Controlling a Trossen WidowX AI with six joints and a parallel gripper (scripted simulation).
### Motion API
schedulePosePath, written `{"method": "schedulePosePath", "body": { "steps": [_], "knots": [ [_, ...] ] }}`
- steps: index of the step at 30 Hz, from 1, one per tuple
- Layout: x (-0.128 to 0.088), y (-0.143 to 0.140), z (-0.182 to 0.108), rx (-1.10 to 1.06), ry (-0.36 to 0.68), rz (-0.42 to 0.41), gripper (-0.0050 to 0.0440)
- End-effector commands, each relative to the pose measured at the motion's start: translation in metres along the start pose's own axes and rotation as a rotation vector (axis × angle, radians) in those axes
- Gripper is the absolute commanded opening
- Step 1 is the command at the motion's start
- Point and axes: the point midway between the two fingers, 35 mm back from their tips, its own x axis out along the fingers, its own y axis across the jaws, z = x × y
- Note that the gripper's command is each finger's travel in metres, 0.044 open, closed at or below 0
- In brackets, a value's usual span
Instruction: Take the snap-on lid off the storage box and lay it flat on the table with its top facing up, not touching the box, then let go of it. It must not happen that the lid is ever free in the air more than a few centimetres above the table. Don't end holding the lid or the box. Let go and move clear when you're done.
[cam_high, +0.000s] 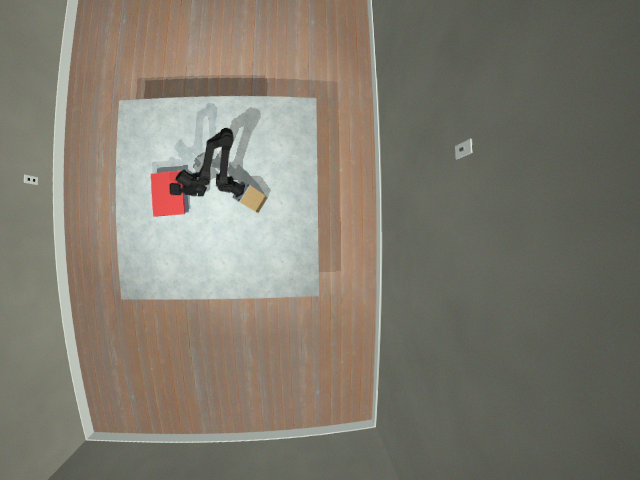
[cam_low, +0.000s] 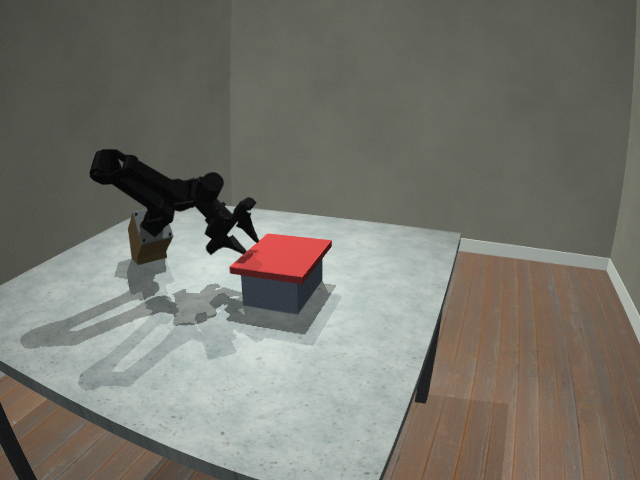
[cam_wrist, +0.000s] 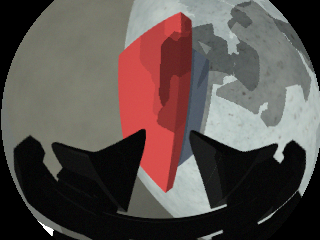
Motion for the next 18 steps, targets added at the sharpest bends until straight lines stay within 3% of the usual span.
{"method": "schedulePosePath", "body": {
  "steps": [1, 11, 12, 18],
  "knots": [
    [0.004, 0.001, 0.000, 0.006, 0.001, 0.006, 0.0235],
    [0.017, -0.002, 0.002, 0.008, 0.002, 0.004, 0.0235],
    [0.017, -0.002, 0.002, 0.008, 0.002, 0.004, 0.0211],
    [0.017, -0.002, 0.002, 0.008, 0.002, 0.004, 0.0184]
  ]
}}
